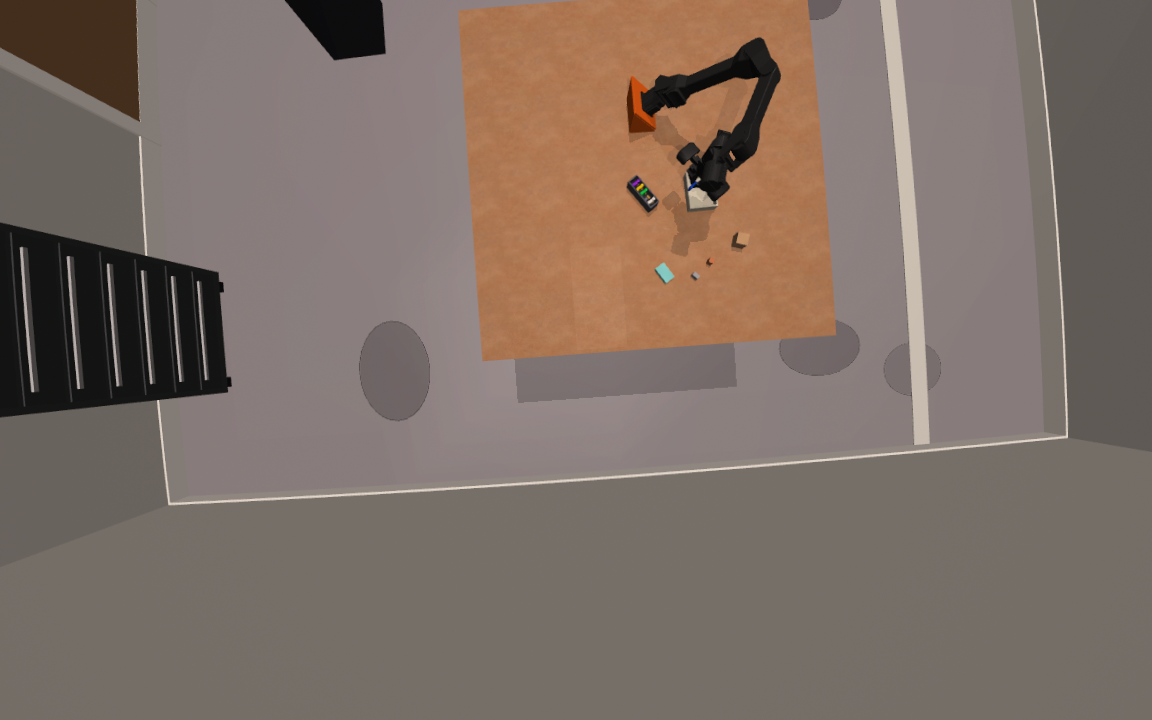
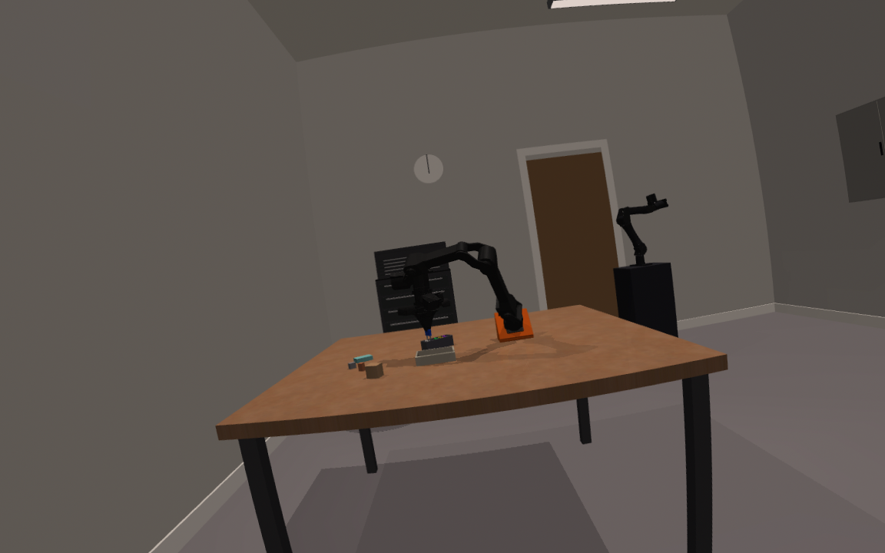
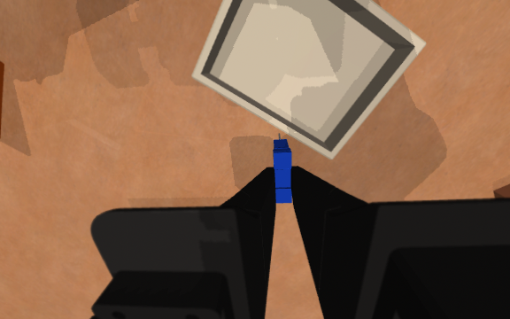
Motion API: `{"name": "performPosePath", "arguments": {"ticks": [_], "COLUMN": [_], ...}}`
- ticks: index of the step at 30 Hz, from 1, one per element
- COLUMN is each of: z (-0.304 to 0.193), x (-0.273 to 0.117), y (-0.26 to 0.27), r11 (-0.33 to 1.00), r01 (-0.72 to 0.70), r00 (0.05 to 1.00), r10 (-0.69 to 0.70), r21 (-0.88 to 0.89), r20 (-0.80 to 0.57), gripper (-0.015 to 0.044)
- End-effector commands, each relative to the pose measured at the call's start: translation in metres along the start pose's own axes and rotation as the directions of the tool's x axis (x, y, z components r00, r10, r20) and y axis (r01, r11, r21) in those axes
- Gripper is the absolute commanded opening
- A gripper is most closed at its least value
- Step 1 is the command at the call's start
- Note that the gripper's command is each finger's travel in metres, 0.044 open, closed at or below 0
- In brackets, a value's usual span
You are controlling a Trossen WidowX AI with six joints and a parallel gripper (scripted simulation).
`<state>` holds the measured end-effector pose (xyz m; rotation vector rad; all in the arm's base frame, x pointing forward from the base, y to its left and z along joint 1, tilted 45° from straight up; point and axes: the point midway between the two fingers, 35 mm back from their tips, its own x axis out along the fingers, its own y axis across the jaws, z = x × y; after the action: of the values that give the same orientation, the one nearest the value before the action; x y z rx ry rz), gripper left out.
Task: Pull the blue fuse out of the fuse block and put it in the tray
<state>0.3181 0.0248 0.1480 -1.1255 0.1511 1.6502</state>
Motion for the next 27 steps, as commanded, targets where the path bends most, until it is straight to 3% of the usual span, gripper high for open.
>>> {"name": "performPosePath", "arguments": {"ticks": [1, 6, 27], "z": [0.029, 0.055, 0.055], "x": [-0.001, -0.001, 0.027], "y": [-0.011, -0.019, -0.02], "r11": [1.0, 1.0, 1.0], "r01": [0.007, 0.011, 0.012], "r00": [1.0, 1.0, 1.0], "r10": [-0.007, -0.011, -0.012], "r21": [0.007, 0.006, 0.006], "r20": [0.009, 0.018, 0.018], "gripper": [0.0, 0.0, 0.0]}}
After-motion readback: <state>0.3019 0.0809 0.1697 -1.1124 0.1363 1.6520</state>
